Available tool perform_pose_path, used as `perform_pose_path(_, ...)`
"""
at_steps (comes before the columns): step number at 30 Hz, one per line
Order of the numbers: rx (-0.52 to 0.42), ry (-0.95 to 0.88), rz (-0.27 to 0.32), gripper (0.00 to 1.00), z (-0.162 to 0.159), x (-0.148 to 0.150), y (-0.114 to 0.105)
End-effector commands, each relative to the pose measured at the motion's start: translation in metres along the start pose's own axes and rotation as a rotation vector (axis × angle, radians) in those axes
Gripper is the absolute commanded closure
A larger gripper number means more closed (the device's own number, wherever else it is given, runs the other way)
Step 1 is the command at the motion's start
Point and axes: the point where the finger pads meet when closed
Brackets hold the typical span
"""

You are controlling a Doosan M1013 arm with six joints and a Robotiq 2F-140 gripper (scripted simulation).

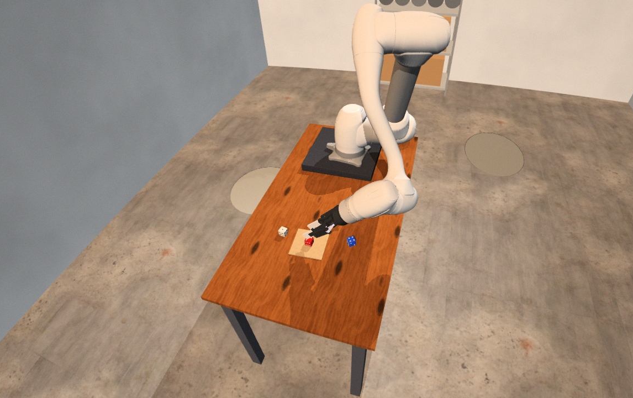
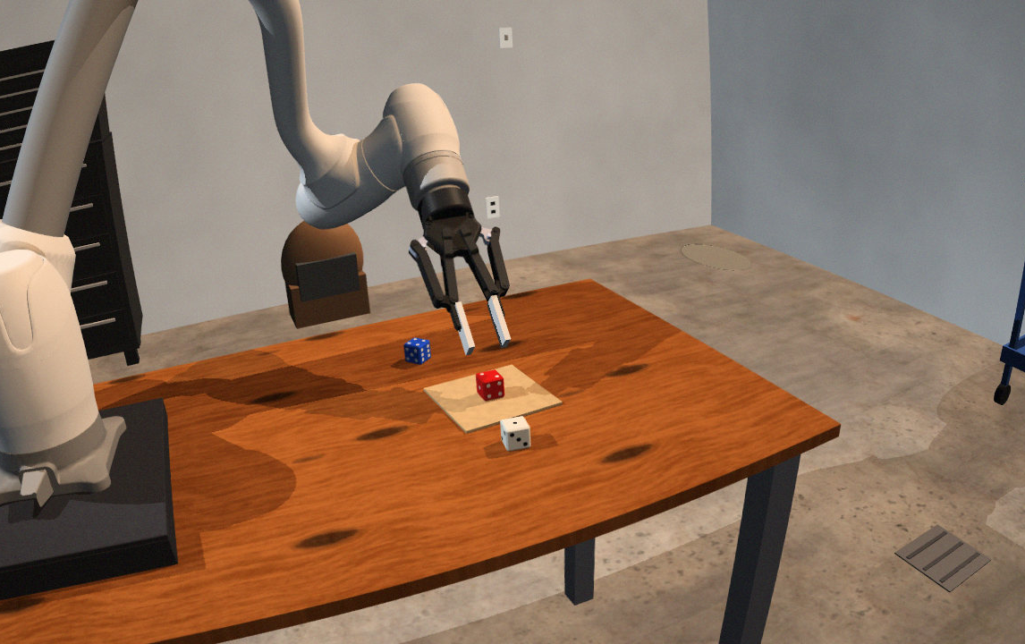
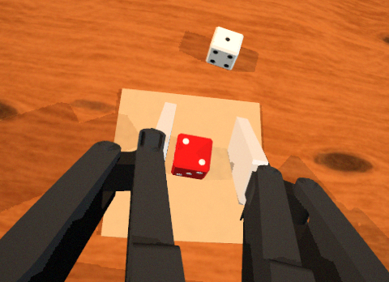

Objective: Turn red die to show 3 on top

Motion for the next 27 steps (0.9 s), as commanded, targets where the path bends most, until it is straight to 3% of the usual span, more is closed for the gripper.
perform_pose_path(1,0.0,0.0,0.0,0.72,-0.004,0.001,0.004)
perform_pose_path(27,0.0,0.0,0.0,0.72,-0.034,0.007,0.034)
Point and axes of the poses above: the point where the finger pads meet when closed, its own y axis out along the fingers, its own x axis across the jaws, z = x × y, and after that the axes turned 12 degrees about y, right-handed
